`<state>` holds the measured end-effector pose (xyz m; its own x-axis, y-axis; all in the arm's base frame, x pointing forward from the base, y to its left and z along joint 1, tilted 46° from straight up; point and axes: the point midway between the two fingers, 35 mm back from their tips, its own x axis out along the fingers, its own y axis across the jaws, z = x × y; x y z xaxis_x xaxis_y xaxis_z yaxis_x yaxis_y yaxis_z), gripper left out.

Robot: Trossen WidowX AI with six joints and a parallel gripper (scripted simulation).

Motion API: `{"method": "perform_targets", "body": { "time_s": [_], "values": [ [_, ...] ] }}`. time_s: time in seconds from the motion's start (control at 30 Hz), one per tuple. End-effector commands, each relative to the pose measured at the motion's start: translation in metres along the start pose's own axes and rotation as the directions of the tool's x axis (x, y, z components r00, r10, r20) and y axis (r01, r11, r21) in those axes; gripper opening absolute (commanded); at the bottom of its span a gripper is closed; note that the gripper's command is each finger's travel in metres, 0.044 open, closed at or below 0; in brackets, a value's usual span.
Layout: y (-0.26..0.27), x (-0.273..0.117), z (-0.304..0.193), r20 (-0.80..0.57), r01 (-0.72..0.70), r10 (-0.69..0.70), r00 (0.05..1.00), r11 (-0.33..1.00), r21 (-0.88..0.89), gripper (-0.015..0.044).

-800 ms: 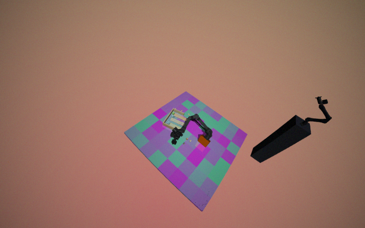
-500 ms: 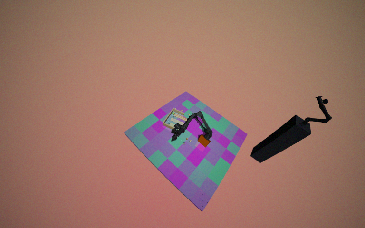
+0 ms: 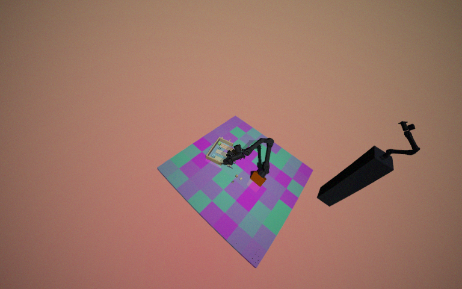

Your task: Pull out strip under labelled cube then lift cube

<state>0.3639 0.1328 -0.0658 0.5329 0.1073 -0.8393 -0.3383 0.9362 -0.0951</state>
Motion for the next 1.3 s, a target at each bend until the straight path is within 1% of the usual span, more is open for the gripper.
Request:
{"method": "perform_targets", "body": {
  "time_s": [0.0,0.1,0.27,0.33,0.67,0.77,0.93,1.07,1.17,1.27],
  "values": [
    [-0.043,-0.065,0.008,0.112,0.368,-0.358,0.927,0.926,-0.09,0.04],
    [-0.061,-0.099,0.01,0.163,0.516,-0.498,0.852,0.851,-0.098,0.04],
    [-0.085,-0.155,0.004,0.219,0.721,-0.694,0.686,0.689,-0.075,0.04],
    [-0.087,-0.159,0.003,0.222,0.734,-0.707,0.672,0.676,-0.071,0.04],
    [-0.087,-0.159,0.003,0.222,0.734,-0.707,0.672,0.676,-0.071,0.04],
    [-0.088,-0.147,0.006,0.167,0.724,-0.706,0.688,0.682,-0.105,0.0321],
    [-0.095,-0.107,0.01,-0.035,0.68,-0.698,0.715,0.706,-0.199,0.019],
    [-0.102,-0.079,0.005,-0.211,0.636,-0.683,0.699,0.729,-0.253,0.0085],
    [-0.109,-0.061,-0.003,-0.345,0.602,-0.665,0.663,0.747,-0.282,0.0006],
    [-0.115,-0.045,-0.014,-0.475,0.57,-0.639,0.605,0.764,-0.302,0.0]
  ]
}}
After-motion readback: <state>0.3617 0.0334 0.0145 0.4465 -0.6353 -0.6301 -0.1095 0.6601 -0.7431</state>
